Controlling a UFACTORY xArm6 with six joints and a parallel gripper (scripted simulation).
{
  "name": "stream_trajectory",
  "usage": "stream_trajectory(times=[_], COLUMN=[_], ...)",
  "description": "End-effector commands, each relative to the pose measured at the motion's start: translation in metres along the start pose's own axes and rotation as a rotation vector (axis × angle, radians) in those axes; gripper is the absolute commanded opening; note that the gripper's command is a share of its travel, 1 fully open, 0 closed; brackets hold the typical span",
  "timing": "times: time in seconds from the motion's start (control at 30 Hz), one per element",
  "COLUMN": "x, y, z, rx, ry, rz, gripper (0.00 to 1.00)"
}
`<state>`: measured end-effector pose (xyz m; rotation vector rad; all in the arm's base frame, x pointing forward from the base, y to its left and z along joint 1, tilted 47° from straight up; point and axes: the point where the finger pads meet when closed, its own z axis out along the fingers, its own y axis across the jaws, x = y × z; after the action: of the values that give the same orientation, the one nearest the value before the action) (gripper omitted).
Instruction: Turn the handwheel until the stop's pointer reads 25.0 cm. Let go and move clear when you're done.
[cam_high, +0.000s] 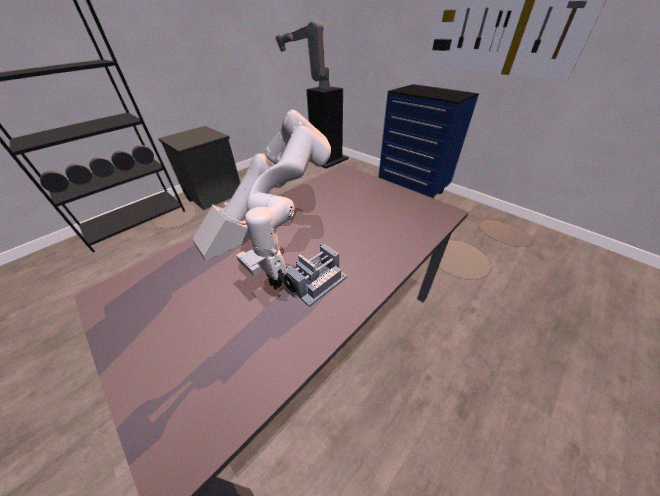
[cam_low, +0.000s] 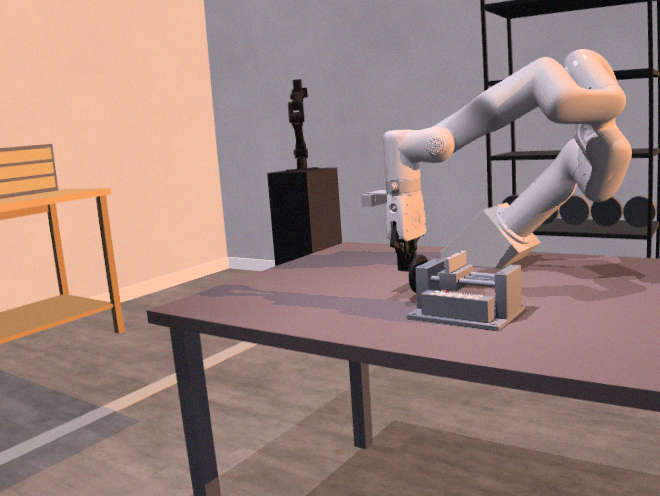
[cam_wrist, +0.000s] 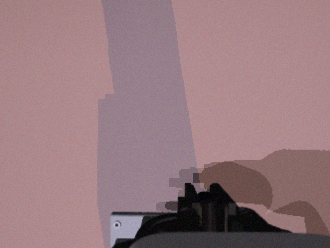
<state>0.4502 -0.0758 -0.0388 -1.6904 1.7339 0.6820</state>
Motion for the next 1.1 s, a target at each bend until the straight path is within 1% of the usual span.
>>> stream_trajectory(times=[0.0,1.07], x=[0.0003,0.0003], y=[0.0002,0.0034], z=[-0.0009,0.0028], rx=[0.003,0.003], ry=[0.001,0.001], rz=[-0.001,-0.001], gripper=[0.06,0.06])
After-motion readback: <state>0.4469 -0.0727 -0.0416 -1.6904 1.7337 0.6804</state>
